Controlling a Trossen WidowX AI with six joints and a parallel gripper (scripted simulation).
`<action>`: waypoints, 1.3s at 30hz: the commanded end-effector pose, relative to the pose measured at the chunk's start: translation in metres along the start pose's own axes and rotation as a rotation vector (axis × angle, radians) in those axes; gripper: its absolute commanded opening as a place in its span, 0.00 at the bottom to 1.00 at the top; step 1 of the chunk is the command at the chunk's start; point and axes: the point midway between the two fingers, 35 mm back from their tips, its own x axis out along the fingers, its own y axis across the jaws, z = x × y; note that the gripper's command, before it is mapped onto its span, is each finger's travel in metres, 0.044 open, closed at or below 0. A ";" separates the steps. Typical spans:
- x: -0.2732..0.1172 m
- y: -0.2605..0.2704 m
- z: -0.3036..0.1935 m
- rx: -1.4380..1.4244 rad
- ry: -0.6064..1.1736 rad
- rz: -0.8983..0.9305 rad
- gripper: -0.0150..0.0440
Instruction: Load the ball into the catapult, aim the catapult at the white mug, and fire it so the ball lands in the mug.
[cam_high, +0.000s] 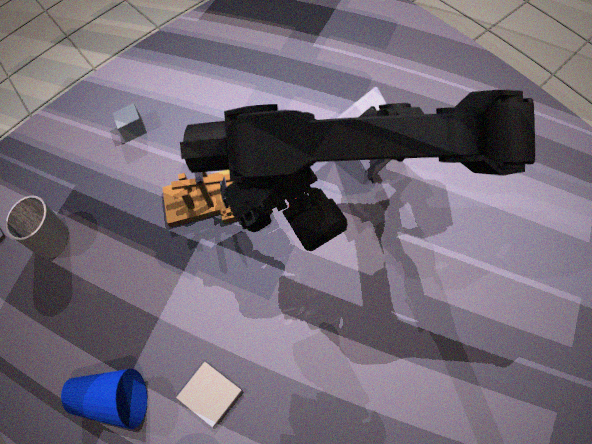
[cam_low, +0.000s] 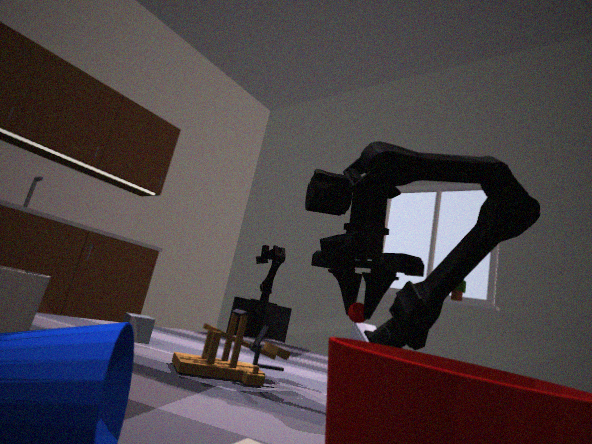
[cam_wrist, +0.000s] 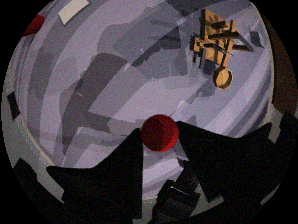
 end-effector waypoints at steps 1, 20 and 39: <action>0.000 -0.015 0.007 0.024 0.017 -0.002 0.25; 0.013 -0.088 0.025 0.159 0.126 0.024 0.25; 0.040 -0.153 0.026 0.261 0.228 0.067 0.25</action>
